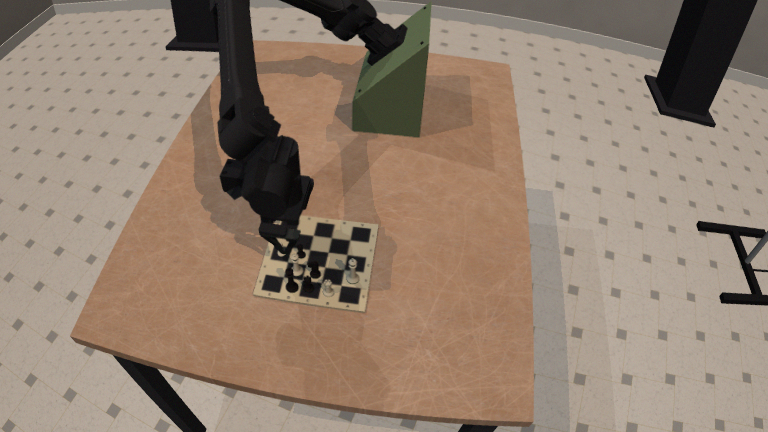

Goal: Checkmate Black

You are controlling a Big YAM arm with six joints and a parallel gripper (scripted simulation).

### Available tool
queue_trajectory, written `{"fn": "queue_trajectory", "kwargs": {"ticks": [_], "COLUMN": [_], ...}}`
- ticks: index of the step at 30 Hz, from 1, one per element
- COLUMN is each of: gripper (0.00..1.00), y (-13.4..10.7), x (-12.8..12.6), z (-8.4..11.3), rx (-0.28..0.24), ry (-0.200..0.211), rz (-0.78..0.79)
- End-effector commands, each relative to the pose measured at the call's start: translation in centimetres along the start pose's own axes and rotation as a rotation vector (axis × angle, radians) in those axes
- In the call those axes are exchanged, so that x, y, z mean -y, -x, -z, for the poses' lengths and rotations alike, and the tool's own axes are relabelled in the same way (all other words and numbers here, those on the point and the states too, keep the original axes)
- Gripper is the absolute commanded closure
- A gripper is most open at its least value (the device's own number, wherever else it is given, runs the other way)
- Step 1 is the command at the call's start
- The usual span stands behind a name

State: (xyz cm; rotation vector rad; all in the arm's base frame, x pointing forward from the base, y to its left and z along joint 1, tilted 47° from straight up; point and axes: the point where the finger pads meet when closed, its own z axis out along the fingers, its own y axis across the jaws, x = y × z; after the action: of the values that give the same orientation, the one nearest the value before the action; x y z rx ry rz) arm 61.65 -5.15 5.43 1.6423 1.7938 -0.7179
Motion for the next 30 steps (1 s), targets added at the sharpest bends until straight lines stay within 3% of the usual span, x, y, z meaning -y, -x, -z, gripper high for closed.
{"fn": "queue_trajectory", "kwargs": {"ticks": [1,19,23,30], "gripper": [0.00,0.00,0.00,0.00], "y": [1.6,1.4,0.9,0.9], "x": [-1.2,-1.3,-1.7,-1.6], "z": [1.8,2.0,3.7,5.7], "rx": [-0.002,-0.002,-0.004,-0.005], "ry": [0.034,0.038,0.060,0.060], "rz": [-0.045,-0.033,-0.034,-0.035]}}
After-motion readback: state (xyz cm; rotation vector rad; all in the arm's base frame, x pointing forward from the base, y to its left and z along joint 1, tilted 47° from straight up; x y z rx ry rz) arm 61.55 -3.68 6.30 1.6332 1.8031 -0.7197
